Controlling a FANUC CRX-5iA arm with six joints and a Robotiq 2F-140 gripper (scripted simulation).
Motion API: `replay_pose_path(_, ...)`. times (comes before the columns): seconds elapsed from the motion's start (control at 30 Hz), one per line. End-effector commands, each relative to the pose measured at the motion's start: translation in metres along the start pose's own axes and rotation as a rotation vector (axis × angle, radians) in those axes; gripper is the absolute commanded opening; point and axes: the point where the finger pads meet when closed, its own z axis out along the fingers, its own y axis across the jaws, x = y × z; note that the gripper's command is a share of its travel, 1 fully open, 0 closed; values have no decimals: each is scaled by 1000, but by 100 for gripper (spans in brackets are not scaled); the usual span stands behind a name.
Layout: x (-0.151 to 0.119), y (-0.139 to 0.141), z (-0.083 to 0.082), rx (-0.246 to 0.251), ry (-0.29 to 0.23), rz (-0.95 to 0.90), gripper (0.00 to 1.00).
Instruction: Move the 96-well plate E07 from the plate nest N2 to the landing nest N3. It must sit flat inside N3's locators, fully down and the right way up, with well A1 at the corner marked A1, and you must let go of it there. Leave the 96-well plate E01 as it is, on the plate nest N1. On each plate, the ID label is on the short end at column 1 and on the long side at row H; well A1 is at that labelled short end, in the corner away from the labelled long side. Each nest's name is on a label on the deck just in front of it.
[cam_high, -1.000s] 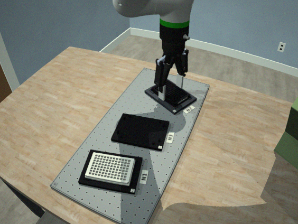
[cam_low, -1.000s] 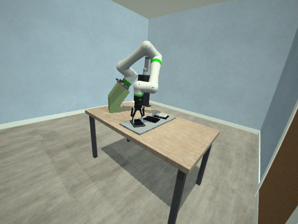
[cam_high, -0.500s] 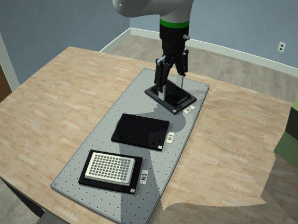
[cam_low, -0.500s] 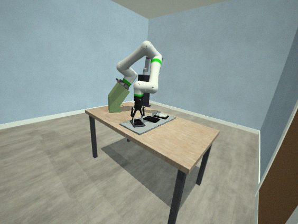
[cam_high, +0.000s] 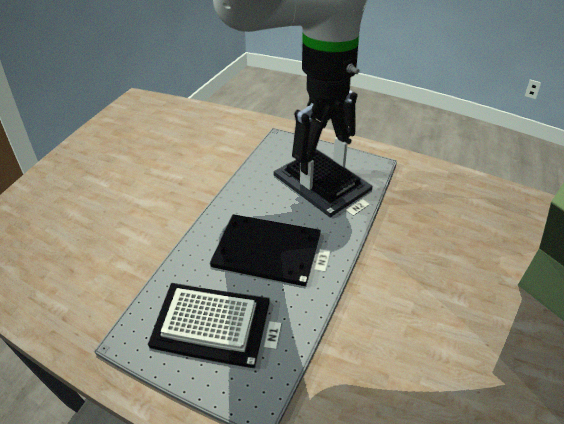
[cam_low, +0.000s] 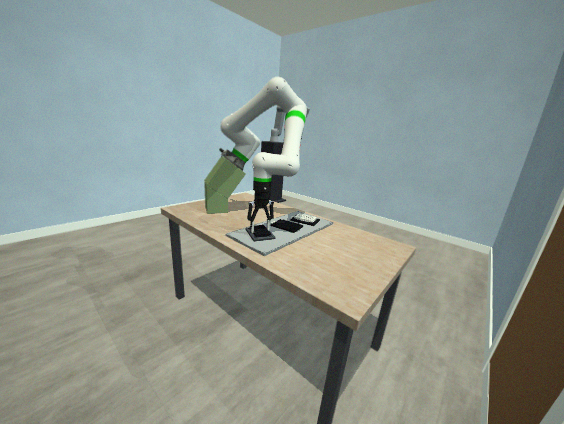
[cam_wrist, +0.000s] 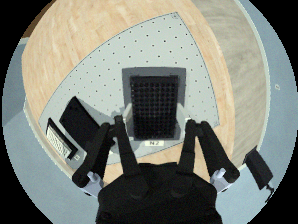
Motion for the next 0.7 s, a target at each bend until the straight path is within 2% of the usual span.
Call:
replay_pose_path(0.0,0,0,-5,0,0,0,0)
replay_pose_path(0.13,0,0,-8,0,0,0,0)
replay_pose_path(0.57,0,0,-37,0,0,0,0)
replay_pose_path(0.67,0,0,-39,0,0,0,0)
